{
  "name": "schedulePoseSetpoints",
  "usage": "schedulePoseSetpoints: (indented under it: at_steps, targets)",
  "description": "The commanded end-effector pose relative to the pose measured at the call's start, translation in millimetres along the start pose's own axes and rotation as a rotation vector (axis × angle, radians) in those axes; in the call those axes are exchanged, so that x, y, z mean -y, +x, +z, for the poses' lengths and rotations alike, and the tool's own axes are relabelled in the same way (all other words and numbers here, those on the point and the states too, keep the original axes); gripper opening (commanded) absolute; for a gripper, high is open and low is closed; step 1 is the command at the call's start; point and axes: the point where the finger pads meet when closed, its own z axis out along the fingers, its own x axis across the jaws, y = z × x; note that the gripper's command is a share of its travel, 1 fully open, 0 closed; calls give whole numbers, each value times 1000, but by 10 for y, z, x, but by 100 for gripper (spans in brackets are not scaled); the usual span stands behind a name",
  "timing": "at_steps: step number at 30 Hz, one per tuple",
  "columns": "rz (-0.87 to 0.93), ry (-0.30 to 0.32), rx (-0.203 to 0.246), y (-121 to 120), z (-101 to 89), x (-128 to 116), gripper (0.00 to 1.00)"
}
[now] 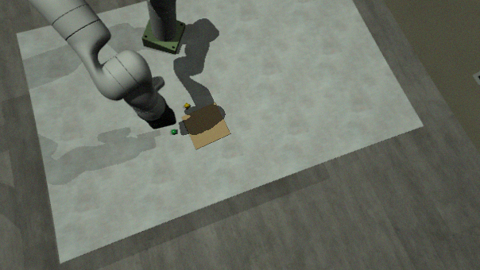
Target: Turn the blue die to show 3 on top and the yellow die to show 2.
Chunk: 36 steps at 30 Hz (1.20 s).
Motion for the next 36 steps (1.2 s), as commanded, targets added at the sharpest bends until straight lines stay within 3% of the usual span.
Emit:
schedulePoseSetpoints:
  at_steps: [1, 3, 4, 7, 12, 29, 36]
  targets:
    - [-84, 6, 4, 429, 16, -205, 34]
    - [-114, 5, 2, 717, 7, -303, 34]
    - [-114, 5, 2, 717, 7, -303, 34]
    - [-146, 3, -1, 1044, -5, -386, 34]
    - [-160, 2, -3, 1184, -11, -413, 34]
    - [-161, 2, -3, 1196, 0, -415, 34]
    - [-162, 3, -3, 1196, 152, -418, 34]
